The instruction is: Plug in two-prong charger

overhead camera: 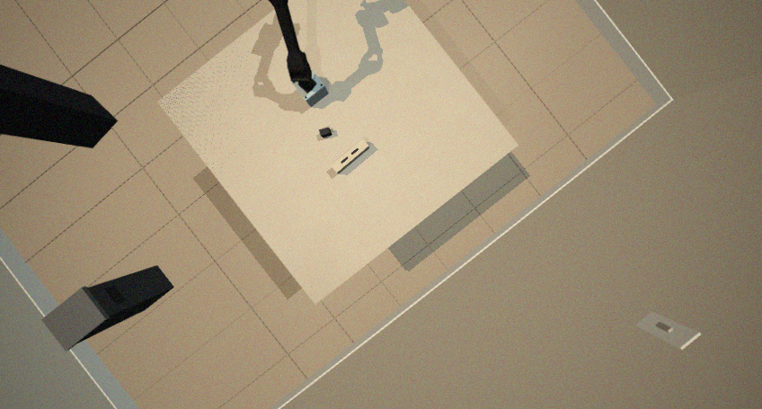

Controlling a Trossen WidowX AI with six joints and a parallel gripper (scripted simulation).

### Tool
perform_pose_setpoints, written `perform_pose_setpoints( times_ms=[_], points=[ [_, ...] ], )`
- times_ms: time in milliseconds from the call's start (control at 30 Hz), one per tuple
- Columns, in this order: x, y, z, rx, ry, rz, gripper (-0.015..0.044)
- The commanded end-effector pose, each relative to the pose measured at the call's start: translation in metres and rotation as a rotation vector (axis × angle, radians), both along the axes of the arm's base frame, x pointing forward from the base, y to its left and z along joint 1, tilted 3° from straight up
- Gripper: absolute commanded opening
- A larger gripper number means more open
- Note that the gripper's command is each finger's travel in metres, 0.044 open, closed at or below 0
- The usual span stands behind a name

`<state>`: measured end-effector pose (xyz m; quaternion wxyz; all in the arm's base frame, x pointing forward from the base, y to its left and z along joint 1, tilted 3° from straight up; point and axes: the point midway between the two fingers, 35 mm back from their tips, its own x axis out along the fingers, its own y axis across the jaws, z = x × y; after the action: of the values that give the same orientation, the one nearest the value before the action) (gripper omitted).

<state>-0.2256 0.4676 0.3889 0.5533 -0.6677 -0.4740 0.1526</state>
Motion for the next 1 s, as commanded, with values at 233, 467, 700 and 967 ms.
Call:
perform_pose_setpoints(
  times_ms=[233,467,700,967],
  points=[
    [0.055,0.030,-0.004,-0.030,-0.048,-0.067,0.0440],
    [0.092,0.046,-0.009,-0.061,-0.075,-0.109,0.0440],
    [0.108,0.053,-0.014,-0.095,-0.105,-0.095,0.0440],
    [0.154,0.066,-0.024,-0.143,-0.120,-0.147,0.0440]
  ],
)
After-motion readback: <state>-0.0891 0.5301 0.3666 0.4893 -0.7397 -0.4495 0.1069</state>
